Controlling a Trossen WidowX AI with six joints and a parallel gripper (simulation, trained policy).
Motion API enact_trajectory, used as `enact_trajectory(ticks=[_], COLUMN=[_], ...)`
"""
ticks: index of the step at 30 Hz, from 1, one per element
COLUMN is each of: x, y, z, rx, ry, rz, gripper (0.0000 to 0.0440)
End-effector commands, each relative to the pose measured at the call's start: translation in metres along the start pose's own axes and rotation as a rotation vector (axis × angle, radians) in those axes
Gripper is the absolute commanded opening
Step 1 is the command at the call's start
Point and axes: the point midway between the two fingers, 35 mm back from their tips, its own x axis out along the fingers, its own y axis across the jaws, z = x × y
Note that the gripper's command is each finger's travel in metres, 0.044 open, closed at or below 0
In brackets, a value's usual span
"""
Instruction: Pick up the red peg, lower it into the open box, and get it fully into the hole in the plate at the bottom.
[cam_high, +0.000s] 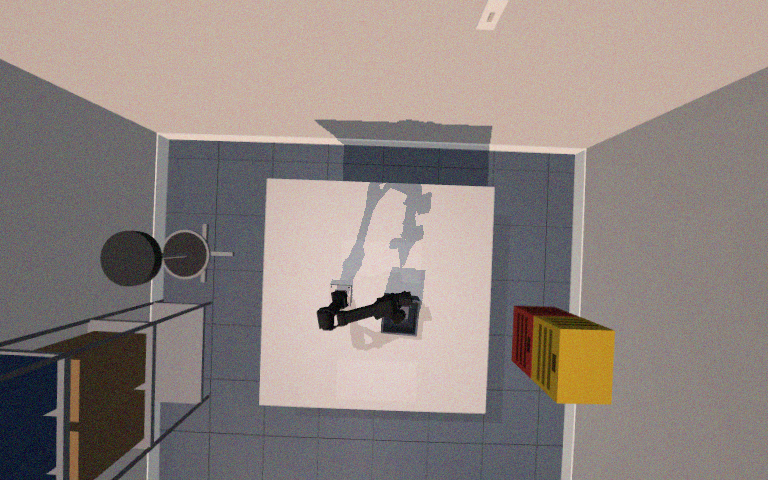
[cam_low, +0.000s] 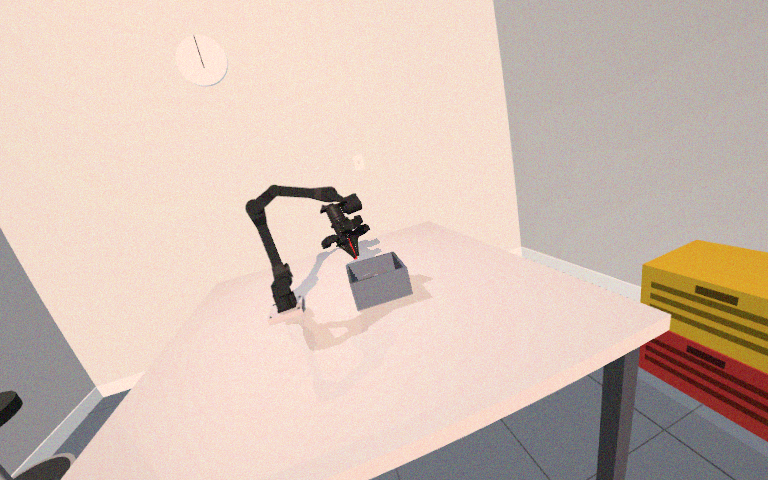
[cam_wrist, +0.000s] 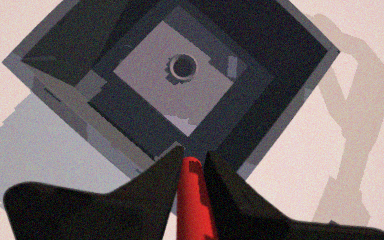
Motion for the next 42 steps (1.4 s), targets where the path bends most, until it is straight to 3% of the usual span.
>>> enact_trajectory(ticks=[1,14,27,30,35,38,42], x=[0.012,0.055,0.090,0.097,0.105,0.104,0.099], y=[0.004,0.009,0.013,0.014,0.015,0.018,0.028], z=[0.017,0.051,0.051,0.047,0.047,0.053,0.064], rx=[0.015,-0.033,-0.180,-0.213,-0.236,-0.269,-0.288], ry=[-0.001,0.043,0.120,0.143,0.173,0.170,0.164], rz=[0.007,0.035,0.080,0.085,0.092,0.105,0.136], gripper=[0.0000,0.0003,0.0003,0.0047,0.0169,0.0175,0.0214])
